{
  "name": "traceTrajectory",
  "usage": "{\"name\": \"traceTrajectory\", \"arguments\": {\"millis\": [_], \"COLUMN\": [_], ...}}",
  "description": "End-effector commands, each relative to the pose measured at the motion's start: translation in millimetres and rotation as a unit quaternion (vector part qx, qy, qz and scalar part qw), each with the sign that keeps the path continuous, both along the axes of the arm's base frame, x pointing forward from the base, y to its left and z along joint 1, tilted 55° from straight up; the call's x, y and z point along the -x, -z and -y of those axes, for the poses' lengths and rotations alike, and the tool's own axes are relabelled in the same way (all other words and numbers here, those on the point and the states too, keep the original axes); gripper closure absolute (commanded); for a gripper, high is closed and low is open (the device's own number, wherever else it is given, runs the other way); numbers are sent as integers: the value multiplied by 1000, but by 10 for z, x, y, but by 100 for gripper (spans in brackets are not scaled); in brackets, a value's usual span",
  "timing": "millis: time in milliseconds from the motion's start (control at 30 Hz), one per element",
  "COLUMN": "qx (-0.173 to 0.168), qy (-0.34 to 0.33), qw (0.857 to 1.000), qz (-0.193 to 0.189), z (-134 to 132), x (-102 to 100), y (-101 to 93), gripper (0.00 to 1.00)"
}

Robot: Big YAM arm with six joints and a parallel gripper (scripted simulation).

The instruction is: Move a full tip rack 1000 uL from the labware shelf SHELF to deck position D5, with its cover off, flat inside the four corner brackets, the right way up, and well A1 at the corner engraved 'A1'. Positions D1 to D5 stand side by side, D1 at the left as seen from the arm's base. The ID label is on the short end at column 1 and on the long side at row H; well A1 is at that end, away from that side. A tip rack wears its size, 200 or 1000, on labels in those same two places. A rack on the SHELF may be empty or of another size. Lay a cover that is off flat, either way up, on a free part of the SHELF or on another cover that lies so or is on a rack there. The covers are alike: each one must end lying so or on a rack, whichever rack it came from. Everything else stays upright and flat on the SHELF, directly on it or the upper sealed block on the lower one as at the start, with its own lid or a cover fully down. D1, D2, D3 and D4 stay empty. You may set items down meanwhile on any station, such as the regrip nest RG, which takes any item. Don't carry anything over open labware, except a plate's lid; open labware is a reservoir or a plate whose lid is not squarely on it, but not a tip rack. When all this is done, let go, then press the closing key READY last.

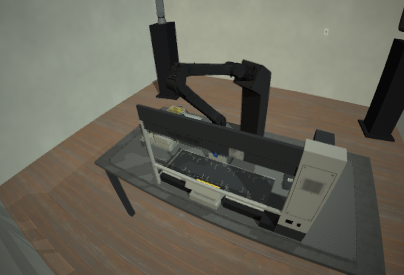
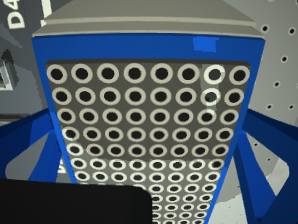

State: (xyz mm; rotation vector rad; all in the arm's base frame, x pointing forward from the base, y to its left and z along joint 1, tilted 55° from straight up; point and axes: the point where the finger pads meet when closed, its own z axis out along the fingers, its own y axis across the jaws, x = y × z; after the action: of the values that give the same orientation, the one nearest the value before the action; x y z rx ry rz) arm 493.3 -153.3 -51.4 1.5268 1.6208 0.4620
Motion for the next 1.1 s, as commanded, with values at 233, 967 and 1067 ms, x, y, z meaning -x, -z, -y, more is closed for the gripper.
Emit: {"name": "traceTrajectory", "arguments": {"millis": [233,967,1067], "qx": [3,3,3], "qy": [2,2,2], "qw": [1000,1000,1000], "qz": [-9,-9,-9], "z": [50,50,50], "x": [67,67,67], "y": [96,96,96], "gripper": [0,0,0]}}
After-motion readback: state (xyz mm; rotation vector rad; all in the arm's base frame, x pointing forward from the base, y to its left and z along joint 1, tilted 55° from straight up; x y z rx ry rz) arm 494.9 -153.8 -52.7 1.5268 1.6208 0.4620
